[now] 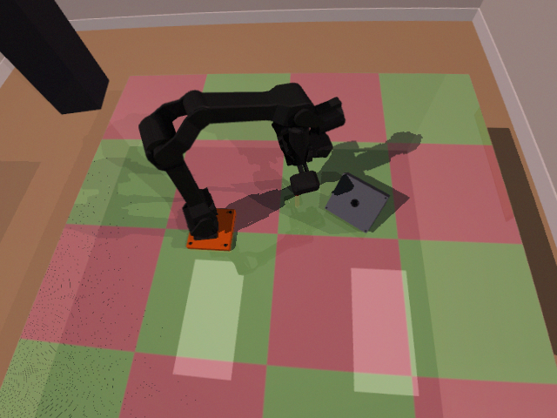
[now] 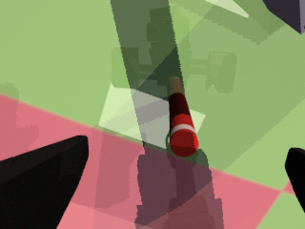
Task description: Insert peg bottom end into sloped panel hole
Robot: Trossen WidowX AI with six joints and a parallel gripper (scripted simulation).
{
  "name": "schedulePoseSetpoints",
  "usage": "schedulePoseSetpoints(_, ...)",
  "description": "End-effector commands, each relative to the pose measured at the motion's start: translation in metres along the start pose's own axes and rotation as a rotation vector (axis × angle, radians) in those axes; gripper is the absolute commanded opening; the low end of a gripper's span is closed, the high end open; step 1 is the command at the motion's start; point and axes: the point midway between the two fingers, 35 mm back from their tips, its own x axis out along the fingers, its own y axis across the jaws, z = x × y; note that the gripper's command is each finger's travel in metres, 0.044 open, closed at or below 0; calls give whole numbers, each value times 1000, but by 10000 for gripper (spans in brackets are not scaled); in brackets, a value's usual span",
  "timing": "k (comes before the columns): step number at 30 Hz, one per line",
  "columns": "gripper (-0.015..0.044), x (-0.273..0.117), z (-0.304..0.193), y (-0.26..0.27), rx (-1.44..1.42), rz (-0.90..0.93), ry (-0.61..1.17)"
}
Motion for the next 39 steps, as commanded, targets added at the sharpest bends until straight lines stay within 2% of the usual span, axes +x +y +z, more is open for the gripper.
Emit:
schedulePoseSetpoints(1, 440, 7, -1, 1, -5, 4, 7)
schedulePoseSetpoints(33, 440, 55, -3, 1, -5, 4, 8)
schedulePoseSetpoints(39, 282, 52, -2, 0, -1, -1, 3)
